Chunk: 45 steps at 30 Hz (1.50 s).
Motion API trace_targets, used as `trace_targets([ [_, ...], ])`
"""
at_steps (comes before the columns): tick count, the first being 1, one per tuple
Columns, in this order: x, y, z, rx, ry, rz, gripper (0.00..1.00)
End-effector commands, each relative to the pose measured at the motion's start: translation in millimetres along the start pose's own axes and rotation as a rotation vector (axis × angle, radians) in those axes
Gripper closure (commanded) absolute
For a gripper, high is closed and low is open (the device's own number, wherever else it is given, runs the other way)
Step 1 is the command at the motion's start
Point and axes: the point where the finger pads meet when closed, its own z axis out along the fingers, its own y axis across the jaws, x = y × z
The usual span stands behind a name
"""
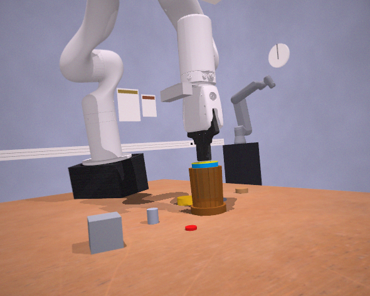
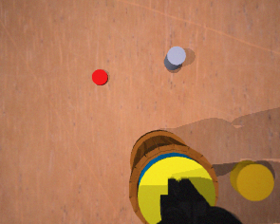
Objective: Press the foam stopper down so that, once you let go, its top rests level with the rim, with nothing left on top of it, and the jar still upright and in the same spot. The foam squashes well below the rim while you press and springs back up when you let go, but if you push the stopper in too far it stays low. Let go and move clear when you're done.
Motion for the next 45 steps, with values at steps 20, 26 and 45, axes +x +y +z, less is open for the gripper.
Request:
trace_targets([
  [20,0,-1,-7,0.002,0.000,0.000,1.00],
  [26,0,-1,-24,0.002,0.000,0.000,1.00],
  [45,0,-1,-33,0.002,0.000,0.000,1.00],
])
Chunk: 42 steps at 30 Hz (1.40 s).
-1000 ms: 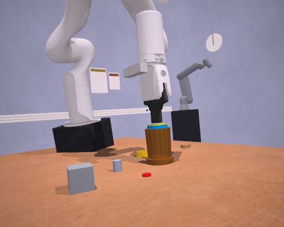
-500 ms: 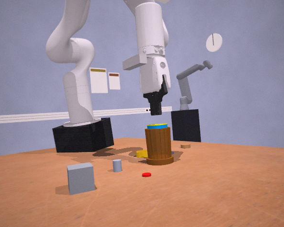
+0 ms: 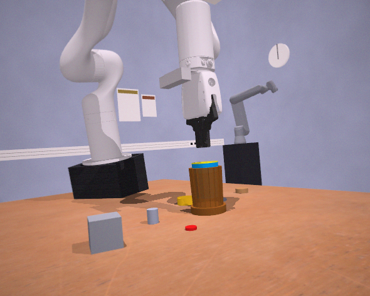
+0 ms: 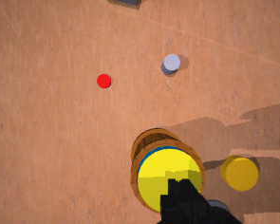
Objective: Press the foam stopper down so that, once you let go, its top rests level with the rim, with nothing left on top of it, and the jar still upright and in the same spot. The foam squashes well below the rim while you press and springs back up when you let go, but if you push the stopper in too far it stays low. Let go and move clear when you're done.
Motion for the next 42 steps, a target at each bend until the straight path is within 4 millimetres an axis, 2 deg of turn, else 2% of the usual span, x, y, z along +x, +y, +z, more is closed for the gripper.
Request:
trace_targets([
  [1,0,-1,-1,0.002,0.000,0.000,1.00],
  [18,0,-1,6,0.002,0.000,0.000,1.00],
  [32,0,-1,32,0.002,0.000,0.000,1.00],
  [42,0,-1,33,0.002,0.000,0.000,1.00],
])
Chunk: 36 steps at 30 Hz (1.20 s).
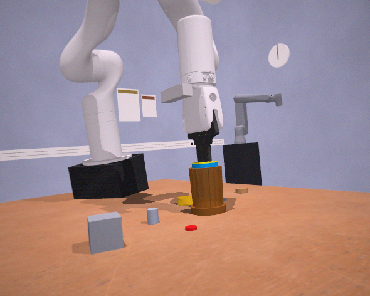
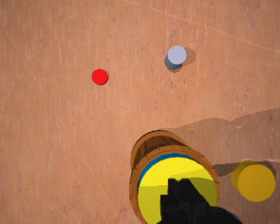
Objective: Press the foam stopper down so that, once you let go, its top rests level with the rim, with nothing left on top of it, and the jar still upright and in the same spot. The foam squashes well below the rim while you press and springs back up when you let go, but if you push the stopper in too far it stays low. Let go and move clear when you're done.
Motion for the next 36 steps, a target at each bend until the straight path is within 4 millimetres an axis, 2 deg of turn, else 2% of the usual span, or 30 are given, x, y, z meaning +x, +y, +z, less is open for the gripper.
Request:
trace_targets([
  [1,0,-1,-1,0.002,0.000,0.000,1.00],
  [36,0,-1,10,0.002,0.000,0.000,1.00],
])
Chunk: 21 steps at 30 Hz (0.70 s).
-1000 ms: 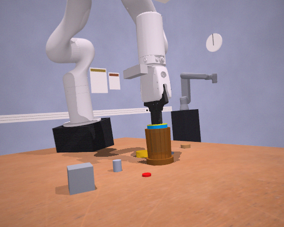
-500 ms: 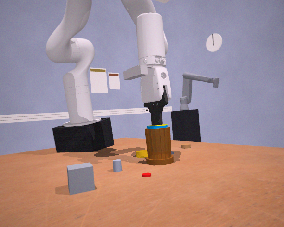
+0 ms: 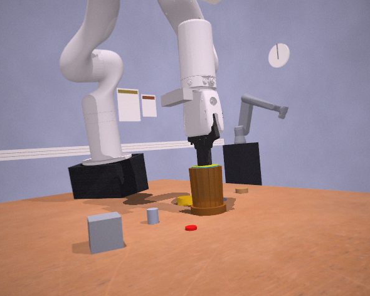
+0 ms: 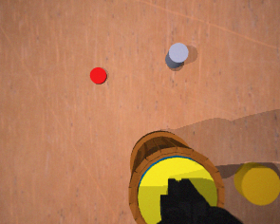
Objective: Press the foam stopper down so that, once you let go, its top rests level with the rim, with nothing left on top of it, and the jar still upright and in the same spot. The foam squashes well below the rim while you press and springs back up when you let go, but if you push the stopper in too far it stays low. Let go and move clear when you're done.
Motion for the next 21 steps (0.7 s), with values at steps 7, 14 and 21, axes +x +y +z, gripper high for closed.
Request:
trace_targets([
  [7,0,-1,5,0.002,0.000,0.000,1.00],
  [14,0,-1,9,0.002,0.000,0.000,1.00],
  [21,0,-1,12,0.002,0.000,0.000,1.00],
])
